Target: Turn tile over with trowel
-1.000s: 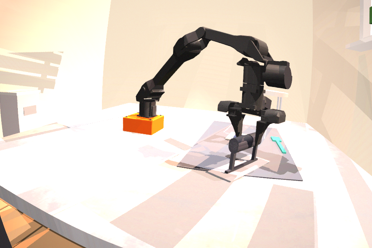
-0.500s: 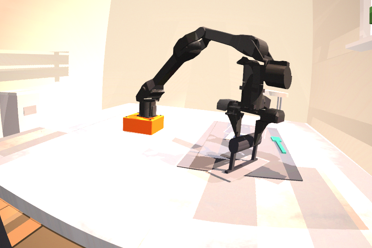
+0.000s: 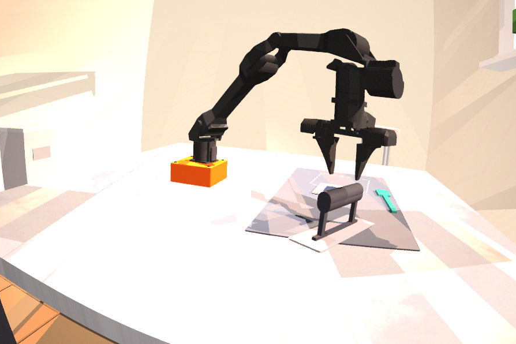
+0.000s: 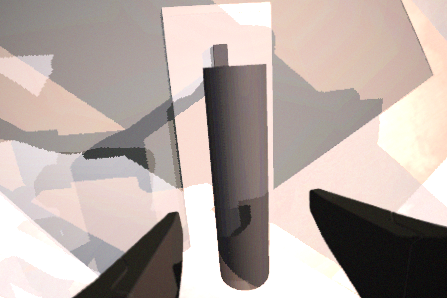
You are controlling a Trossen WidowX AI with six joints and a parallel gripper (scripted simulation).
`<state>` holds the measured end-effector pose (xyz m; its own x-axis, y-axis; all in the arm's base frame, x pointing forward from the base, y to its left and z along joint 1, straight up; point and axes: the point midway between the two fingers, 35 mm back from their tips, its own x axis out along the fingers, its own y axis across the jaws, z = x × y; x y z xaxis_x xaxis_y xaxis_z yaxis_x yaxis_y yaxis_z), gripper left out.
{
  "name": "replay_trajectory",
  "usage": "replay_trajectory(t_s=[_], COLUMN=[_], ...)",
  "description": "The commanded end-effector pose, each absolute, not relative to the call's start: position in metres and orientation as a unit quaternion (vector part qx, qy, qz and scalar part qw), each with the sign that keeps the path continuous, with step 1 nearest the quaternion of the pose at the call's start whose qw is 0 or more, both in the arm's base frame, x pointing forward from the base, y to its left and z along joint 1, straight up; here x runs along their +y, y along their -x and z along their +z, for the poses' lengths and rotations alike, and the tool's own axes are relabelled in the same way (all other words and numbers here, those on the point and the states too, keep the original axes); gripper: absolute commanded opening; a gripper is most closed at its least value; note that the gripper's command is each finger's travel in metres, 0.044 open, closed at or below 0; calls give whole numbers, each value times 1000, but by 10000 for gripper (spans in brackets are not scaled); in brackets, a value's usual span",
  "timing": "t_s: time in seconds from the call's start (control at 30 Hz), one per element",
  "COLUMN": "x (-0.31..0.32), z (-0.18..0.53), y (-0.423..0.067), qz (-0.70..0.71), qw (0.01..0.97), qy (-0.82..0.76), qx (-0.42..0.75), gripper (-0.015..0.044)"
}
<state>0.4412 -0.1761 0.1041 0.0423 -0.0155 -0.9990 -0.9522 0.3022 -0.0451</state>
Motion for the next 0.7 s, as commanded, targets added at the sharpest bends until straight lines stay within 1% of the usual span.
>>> replay_trajectory(t_s=[0.0,0.67], x=[-180,-180], z=[99,67], y=[-443,-445], qz=[402,391], qw=[581,590], qy=[431,412], qx=[562,574], gripper=[270,270])
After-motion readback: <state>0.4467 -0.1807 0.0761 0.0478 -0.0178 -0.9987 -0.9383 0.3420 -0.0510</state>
